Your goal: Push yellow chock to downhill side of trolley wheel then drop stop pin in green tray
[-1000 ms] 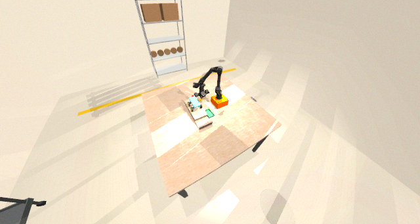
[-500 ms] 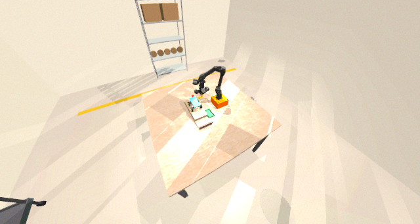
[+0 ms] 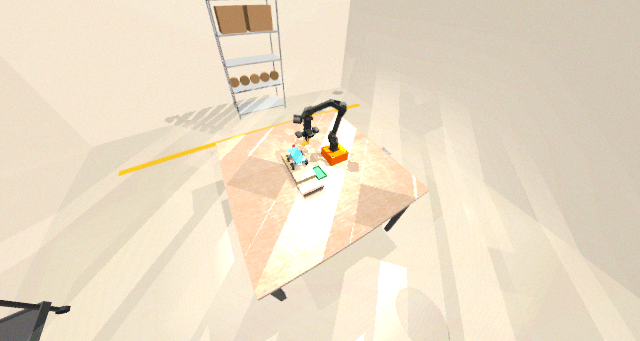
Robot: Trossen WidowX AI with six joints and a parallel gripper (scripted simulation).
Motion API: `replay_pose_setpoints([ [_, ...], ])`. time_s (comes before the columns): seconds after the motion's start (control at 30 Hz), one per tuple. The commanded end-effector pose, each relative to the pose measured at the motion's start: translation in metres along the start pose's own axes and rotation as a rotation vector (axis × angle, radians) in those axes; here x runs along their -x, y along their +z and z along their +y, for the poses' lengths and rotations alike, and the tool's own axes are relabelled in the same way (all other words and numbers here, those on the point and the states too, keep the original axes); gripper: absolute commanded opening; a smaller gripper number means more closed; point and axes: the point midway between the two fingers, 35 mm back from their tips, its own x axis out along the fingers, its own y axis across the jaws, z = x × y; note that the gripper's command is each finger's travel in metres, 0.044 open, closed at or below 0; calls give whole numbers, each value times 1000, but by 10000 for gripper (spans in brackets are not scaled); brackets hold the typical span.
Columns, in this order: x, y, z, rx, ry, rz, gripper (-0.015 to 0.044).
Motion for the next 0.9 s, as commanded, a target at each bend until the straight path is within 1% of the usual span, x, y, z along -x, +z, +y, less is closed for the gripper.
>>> replay_pose_setpoints([
  [0.0,14,-1,0,-4,-3,7,0],
  [0.33,46,-2,0,-4,-3,7,0],
  [0.57,48,-3,0,-9,-3,7,0],
  [0.87,49,-3,0,-285,-4,6,0],
])
